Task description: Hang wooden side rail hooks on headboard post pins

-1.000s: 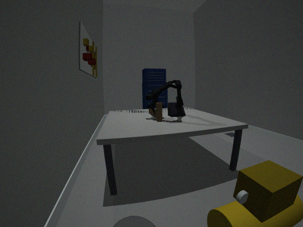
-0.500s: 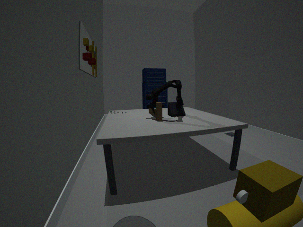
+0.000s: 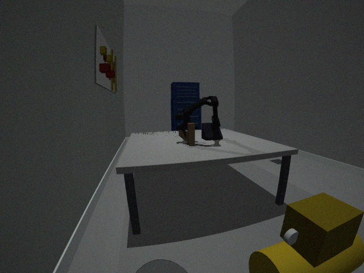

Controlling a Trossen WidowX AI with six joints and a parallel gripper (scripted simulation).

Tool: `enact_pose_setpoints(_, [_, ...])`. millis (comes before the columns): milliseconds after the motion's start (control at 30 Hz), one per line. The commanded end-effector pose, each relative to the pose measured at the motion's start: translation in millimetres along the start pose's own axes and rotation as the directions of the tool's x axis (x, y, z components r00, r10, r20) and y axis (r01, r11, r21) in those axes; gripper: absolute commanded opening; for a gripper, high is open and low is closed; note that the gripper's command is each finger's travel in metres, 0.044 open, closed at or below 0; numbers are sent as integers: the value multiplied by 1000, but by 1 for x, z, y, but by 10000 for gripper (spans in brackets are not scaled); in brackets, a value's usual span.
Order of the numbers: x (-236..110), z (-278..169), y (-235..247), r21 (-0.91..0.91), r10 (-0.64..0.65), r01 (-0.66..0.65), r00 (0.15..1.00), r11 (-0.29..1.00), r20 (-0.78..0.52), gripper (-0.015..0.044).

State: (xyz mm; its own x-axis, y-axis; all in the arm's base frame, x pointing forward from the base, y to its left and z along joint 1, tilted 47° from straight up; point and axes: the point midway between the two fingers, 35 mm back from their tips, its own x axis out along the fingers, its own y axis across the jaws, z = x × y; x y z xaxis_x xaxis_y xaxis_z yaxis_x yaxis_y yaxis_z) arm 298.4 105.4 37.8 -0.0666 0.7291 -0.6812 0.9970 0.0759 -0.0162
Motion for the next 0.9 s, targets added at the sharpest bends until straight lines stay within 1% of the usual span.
enact_pose_setpoints(0, [-4, -2, 2, -3, 17, -17, 1000, 1000, 1, 0])
enact_pose_setpoints(867, [-5, -5, 3, -3, 17, -17, 1000, 1000, 1, 0])
